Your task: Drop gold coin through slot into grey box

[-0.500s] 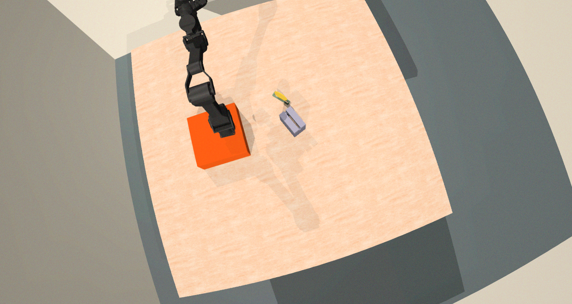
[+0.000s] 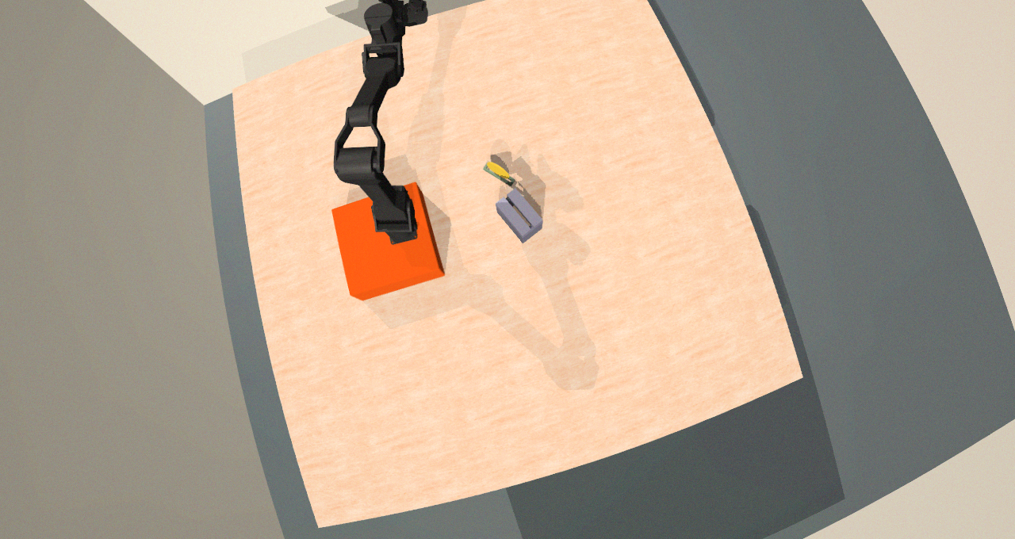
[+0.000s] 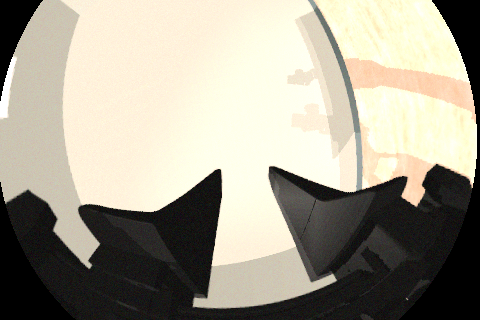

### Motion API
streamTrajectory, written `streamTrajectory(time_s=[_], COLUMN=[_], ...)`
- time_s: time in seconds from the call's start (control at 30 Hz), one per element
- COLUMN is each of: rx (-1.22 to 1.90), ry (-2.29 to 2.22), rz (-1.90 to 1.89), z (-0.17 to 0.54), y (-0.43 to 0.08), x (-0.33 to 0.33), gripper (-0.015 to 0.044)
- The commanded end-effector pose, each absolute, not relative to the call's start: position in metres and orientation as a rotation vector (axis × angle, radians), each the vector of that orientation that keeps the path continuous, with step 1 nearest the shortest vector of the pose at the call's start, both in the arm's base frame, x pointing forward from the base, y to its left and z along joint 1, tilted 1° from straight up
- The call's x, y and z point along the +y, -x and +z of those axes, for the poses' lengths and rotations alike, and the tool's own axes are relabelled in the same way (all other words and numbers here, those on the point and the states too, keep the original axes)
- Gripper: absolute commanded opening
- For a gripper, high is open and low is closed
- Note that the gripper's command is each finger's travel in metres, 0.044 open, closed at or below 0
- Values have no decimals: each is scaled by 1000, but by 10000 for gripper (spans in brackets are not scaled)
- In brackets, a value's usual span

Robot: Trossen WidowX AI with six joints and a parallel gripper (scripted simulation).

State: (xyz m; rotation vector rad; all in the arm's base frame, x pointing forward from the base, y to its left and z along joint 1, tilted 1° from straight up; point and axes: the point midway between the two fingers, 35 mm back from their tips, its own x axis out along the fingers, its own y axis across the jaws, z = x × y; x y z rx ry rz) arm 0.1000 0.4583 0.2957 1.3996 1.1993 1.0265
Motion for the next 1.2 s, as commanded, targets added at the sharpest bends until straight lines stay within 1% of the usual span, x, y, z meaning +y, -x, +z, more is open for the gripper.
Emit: streamTrajectory(time_s=[0.0, 0.27, 0.53, 0.73, 0.93, 1.17], rx=[1153, 1146, 1200, 1283, 1426, 1438], ry=[-1281, -1088, -904, -775, -663, -656], rz=[772, 360, -37, -320, -592, -610], z=[251, 181, 126, 100, 88, 88], y=[-161, -238, -277, -279, -252, -250], x=[437, 368, 269, 183, 104, 101], gripper=[161, 161, 161, 161, 161, 161])
